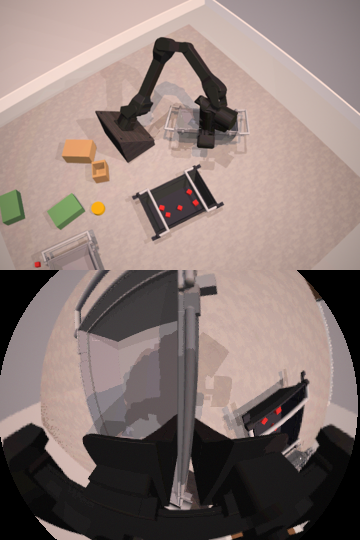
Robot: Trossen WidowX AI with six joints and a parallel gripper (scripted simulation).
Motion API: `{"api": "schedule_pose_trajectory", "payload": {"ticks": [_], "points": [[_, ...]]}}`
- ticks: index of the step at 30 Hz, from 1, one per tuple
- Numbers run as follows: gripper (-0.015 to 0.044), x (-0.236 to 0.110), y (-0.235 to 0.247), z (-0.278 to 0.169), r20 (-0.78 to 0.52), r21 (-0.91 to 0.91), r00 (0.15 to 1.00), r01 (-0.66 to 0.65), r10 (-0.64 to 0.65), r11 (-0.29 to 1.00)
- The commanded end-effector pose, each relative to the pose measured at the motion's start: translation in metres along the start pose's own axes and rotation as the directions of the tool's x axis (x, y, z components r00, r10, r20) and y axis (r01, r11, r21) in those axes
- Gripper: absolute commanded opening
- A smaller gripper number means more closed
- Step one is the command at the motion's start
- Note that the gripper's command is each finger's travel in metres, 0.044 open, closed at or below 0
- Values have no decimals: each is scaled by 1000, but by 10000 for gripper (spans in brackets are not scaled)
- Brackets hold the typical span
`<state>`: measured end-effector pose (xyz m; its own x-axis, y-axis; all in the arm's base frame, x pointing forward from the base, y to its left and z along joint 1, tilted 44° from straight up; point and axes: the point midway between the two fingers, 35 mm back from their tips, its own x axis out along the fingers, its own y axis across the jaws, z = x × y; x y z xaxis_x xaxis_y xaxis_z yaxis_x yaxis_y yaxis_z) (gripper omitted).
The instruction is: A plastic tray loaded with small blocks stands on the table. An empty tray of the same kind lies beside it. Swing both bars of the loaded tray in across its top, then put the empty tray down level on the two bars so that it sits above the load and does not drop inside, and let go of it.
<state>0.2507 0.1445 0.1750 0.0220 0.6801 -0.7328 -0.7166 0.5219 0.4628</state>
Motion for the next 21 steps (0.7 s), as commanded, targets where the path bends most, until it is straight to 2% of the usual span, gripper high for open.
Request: {"api": "schedule_pose_trajectory", "payload": {"ticks": [1, 10, 21], "points": [[0, -16, 0, 3, 19, -9, 1000, 3, -3, 1000], [0, -66, 1, -7, 19, -7, 1000, 2, -2, 1000], [0, -67, 1, -7, 19, -7, 1000, 1, -1, 1000]]}}
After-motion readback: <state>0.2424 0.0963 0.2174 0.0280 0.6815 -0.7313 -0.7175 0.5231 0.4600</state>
